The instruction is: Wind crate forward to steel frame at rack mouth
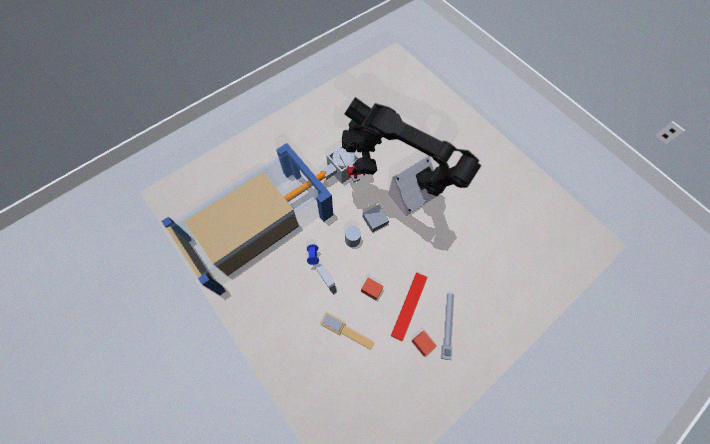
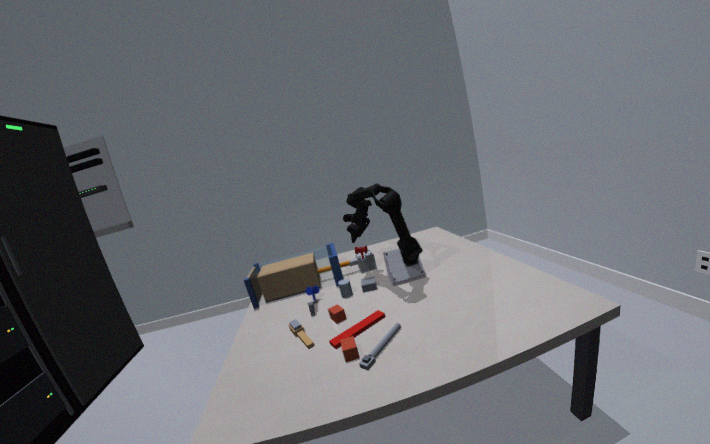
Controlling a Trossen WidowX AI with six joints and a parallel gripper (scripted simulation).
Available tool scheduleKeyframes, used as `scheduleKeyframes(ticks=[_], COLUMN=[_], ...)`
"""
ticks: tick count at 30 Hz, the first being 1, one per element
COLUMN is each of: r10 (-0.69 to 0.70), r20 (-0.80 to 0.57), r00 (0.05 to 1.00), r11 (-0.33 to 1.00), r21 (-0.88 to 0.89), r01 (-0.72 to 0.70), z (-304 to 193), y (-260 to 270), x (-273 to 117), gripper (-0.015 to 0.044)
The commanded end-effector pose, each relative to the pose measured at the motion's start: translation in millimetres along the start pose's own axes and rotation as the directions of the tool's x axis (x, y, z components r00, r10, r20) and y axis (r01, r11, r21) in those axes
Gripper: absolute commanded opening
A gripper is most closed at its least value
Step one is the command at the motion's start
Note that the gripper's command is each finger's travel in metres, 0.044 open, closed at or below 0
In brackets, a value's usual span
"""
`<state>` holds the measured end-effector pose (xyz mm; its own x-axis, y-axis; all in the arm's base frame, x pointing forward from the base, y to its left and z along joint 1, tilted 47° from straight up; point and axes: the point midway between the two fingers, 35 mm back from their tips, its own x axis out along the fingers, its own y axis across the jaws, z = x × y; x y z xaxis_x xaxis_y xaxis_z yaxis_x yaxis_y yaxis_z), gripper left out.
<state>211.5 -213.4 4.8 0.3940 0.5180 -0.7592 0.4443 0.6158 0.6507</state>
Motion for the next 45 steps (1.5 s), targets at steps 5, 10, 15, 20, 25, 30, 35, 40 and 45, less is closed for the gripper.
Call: scheduleKeyframes(ticks=[5, 10, 15, 20, 25, 30, 35, 40, 45], r10=[0.005, 0.005, 0.005, 0.006, 0.006, 0.007, 0.007, 0.008, 0.008], r20=[0.007, 0.007, 0.007, 0.006, 0.006, 0.006, 0.006, 0.005, 0.005], r00=[1.000, 1.000, 1.000, 1.000, 1.000, 1.000, 1.000, 1.000, 1.000], r11=[1.000, 1.000, 1.000, 1.000, 1.000, 1.000, 1.000, 1.000, 1.000], r21=[-0.022, -0.022, -0.022, -0.022, -0.022, -0.022, -0.022, -0.022, -0.022], r01=[-0.005, -0.005, -0.005, -0.006, -0.006, -0.006, -0.007, -0.008, -0.008], z=[-2.8, -5.3, -8.2, -11.2, -14.6, -18.1, -21.9, -25.9, -30.2], y=[2.1, 1.7, 1.4, 1.3, 1.3, 1.4, 1.6, 1.9, 2.3], x=[4.6, 12.4, 20.2, 27.9, 35.5, 42.9, 50.2, 57.3, 64.3], gripper=[0.0440, 0.0440, 0.0440, 0.0440, 0.0440, 0.0440, 0.0440, 0.0440, 0.0440])
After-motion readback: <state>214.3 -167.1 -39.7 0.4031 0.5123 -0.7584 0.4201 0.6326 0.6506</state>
